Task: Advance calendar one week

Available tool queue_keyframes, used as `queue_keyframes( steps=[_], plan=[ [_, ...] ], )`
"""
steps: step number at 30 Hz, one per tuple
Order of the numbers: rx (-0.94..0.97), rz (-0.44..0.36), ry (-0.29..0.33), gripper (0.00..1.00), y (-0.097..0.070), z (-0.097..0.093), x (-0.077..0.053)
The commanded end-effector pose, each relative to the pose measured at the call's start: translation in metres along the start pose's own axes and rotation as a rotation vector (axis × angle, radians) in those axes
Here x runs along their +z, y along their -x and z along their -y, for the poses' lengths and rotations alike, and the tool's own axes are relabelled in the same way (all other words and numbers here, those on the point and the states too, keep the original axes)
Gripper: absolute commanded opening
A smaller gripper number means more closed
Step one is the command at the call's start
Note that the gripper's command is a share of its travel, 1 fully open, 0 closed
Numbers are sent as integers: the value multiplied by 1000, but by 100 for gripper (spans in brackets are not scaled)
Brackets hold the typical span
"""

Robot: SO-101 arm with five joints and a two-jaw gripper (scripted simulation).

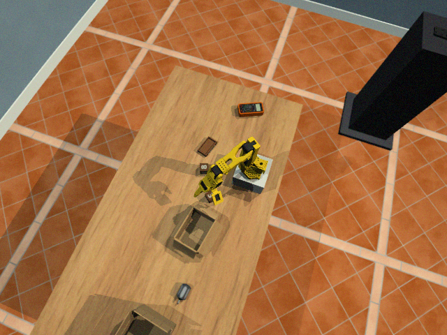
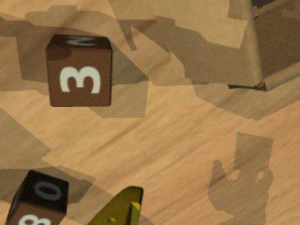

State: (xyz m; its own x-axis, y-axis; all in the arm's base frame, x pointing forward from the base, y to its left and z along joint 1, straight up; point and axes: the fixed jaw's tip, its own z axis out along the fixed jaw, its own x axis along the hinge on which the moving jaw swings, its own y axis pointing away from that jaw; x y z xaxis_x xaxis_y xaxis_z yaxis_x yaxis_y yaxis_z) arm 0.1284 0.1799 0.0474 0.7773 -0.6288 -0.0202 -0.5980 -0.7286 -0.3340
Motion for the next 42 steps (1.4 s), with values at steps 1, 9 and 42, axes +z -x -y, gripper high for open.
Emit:
queue_keyframes(
  steps=[1,9,42],
  plan=[
    [0,11,-95,35,3,13,-17],
    [0,14,-138,35,3,17,-24],
    [-234,-80,-129,35,-39,19,-21]
  ],
)
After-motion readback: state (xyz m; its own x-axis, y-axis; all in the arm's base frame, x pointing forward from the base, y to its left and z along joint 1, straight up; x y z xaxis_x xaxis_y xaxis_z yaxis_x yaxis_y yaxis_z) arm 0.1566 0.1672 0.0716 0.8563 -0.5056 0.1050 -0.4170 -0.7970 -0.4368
